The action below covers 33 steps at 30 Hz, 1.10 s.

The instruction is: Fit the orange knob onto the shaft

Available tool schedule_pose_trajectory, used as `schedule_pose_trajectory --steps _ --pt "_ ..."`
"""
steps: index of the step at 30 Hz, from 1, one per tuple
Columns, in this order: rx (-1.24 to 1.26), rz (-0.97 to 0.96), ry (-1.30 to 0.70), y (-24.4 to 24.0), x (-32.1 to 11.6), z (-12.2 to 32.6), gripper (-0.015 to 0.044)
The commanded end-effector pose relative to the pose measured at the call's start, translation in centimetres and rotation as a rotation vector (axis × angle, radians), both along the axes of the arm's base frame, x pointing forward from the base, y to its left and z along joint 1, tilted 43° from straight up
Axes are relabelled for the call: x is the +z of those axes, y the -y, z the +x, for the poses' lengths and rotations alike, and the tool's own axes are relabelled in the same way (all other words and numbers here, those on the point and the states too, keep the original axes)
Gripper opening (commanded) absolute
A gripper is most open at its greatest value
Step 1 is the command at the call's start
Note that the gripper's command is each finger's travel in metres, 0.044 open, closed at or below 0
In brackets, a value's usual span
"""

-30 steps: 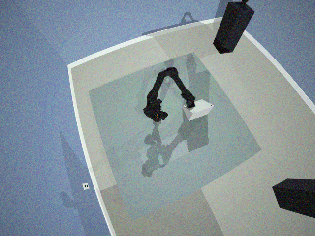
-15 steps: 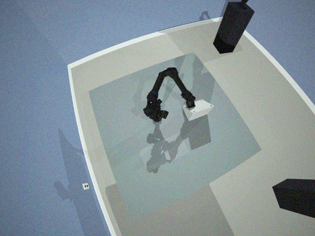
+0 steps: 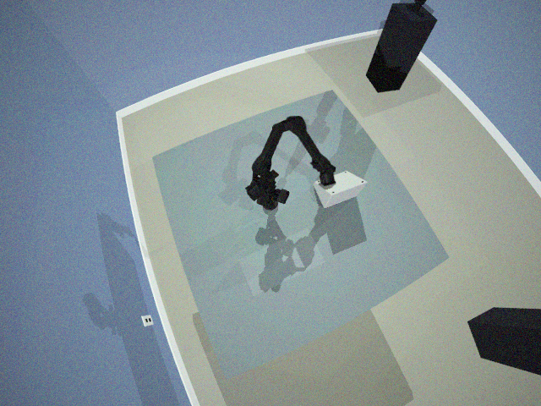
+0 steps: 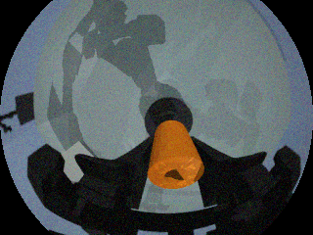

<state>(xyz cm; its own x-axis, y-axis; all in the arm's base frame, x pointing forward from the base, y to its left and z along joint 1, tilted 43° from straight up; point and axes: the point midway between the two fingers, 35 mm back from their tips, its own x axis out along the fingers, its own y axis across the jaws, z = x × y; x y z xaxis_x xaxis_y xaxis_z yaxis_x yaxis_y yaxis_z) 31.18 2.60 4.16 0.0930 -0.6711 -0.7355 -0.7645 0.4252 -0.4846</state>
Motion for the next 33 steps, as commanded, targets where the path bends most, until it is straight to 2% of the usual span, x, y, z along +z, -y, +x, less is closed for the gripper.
schedule_pose_trajectory --steps 1,4,29,33 --pt "0.068 -0.011 -0.06 -0.03 0.05 0.02 0.0" --pt "0.129 -0.019 -0.115 0.07 -0.08 -0.02 0.0" --pt "0.131 -0.019 -0.117 -0.05 0.1 -0.03 0.0" --pt "0.194 -0.027 -0.175 -0.06 0.09 0.0 0.0"
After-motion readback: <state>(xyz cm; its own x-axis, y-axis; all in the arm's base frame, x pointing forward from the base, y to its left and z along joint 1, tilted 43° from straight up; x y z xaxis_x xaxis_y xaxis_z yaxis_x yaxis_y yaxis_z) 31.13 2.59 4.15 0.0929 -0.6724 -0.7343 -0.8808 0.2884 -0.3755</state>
